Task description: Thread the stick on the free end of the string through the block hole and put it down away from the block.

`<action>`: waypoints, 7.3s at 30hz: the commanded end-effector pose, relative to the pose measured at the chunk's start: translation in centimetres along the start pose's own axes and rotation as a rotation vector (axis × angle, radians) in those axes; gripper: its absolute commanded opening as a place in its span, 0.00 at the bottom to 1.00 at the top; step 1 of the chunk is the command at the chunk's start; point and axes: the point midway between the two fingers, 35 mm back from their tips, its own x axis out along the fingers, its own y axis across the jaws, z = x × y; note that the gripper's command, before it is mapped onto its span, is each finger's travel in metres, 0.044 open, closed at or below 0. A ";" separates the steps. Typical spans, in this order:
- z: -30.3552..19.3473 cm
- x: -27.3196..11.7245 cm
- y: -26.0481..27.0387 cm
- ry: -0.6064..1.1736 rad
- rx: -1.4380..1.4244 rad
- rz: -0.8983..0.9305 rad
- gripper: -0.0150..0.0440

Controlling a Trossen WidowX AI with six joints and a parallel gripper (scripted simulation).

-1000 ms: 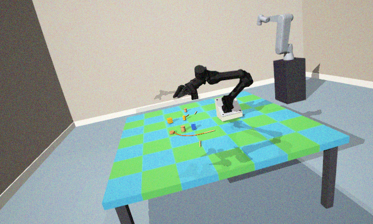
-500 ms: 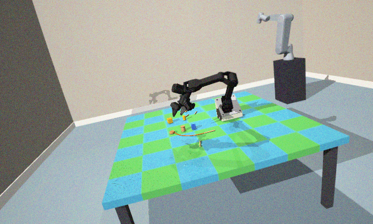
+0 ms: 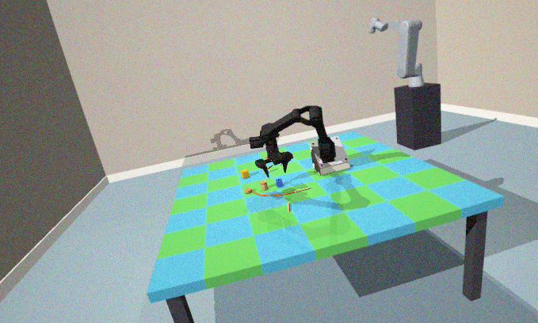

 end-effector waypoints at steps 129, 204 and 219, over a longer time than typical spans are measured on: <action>0.0 4.1 0.5 0.007 3.456 0.009 0.44; 1.8 3.2 -0.1 0.107 3.400 -0.589 0.25; 2.8 3.7 -0.4 0.153 3.330 -0.872 0.25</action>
